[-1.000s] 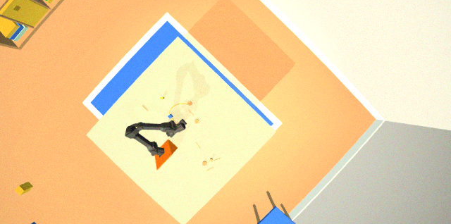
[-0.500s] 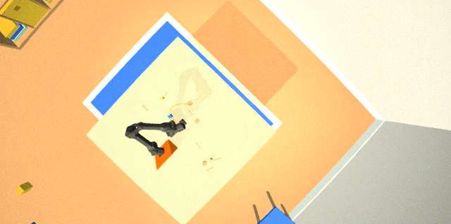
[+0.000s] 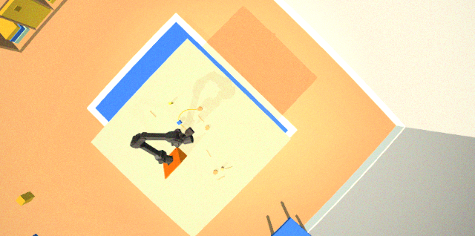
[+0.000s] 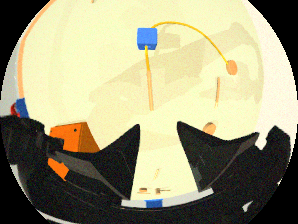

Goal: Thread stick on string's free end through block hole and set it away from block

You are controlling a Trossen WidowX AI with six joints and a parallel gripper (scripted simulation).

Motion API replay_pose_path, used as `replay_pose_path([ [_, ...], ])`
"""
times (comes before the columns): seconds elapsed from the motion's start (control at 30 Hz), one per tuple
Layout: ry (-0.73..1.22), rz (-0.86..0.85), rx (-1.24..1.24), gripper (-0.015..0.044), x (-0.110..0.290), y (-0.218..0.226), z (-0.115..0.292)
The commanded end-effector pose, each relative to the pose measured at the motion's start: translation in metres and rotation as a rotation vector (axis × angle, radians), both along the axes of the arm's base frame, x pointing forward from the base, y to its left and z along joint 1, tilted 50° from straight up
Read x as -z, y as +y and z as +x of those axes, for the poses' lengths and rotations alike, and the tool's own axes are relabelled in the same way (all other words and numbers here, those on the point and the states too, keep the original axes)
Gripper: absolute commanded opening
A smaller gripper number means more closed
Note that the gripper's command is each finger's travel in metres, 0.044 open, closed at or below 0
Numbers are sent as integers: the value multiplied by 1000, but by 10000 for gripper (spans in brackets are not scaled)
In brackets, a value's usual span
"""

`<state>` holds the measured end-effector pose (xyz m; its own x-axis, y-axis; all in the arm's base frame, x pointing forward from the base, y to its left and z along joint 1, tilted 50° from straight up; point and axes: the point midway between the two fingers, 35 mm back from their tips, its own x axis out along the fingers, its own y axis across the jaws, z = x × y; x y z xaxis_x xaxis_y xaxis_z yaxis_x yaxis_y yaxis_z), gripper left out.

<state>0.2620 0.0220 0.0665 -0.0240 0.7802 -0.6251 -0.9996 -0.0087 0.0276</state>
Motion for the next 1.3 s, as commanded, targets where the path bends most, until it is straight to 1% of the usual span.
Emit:
replay_pose_path([
  [0.0,0,0,0,236,0,0,0],
  [0.2,0,0,0,394,-1,-2,0],
  [0.27,1,-1,-1,440,-12,-15,1],
  [0.33,1,-1,-2,440,-18,-21,1],
  [1.27,-6,-2,8,440,-17,-20,2],
])
